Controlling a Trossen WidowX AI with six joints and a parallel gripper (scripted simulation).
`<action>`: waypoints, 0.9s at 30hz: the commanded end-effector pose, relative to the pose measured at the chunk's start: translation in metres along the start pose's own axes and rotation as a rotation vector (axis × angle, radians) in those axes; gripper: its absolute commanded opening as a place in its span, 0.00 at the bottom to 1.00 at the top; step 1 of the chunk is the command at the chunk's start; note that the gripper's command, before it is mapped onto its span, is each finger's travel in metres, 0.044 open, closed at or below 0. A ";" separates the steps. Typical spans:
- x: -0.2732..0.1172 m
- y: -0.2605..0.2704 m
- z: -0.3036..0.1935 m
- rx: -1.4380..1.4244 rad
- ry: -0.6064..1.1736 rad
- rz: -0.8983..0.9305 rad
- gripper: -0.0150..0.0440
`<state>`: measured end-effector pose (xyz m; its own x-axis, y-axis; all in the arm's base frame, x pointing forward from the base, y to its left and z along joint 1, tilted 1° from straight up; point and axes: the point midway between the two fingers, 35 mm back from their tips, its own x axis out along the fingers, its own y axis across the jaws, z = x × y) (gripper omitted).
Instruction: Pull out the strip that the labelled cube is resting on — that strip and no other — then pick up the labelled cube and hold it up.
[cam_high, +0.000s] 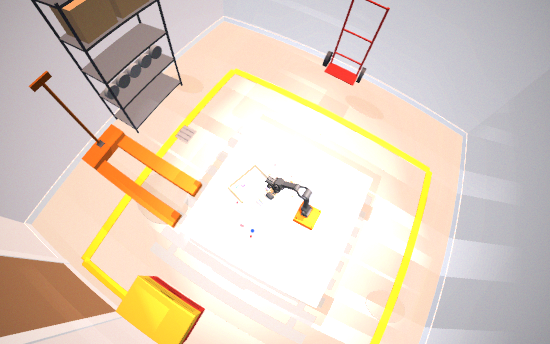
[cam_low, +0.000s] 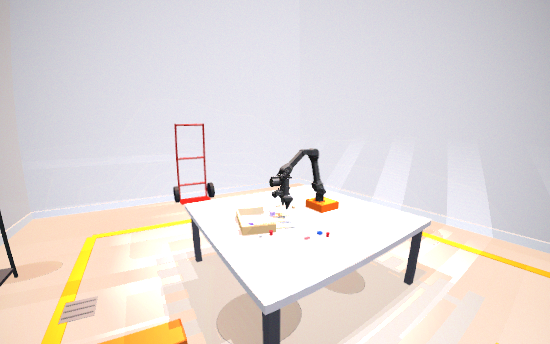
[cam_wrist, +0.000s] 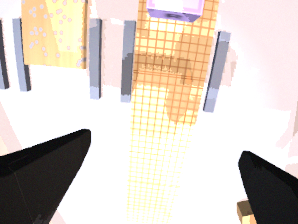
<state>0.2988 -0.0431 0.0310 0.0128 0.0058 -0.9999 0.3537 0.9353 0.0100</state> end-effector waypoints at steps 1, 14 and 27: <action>-0.003 0.001 0.015 -0.006 -0.003 0.002 1.00; -0.009 0.003 0.059 -0.006 -0.006 0.002 1.00; -0.011 0.006 0.087 -0.006 -0.008 0.002 0.82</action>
<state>0.3793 -0.0674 0.0448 0.0219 0.0036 -0.9998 0.3538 0.9352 0.0111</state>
